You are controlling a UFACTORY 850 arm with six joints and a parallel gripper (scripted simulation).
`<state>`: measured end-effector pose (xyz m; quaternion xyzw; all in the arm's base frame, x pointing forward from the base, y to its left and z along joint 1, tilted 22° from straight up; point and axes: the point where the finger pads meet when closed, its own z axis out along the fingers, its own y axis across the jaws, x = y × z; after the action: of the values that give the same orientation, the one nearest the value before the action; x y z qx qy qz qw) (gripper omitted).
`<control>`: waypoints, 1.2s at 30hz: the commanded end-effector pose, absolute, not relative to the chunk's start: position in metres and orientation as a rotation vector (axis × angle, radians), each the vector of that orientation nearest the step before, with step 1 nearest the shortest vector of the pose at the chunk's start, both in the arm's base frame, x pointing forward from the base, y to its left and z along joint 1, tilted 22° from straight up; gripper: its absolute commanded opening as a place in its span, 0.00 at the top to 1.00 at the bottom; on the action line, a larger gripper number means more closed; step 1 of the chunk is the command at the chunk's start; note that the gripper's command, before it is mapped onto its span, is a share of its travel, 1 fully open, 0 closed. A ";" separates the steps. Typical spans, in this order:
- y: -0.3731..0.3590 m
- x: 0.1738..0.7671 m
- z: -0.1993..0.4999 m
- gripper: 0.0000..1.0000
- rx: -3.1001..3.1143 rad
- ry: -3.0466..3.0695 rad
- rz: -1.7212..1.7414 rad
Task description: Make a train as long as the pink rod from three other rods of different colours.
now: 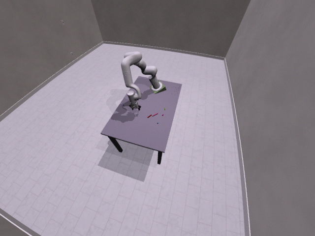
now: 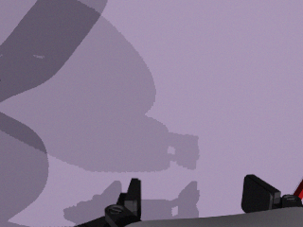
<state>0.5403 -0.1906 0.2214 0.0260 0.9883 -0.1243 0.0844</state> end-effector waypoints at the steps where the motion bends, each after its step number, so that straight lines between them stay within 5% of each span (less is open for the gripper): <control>1: -0.168 0.549 0.215 0.00 -0.170 2.971 -0.379; 36: 0.015 0.573 0.160 0.00 -2.043 2.415 -0.496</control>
<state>0.5717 -0.0033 0.1643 -0.5879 0.7931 -0.1582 -0.0193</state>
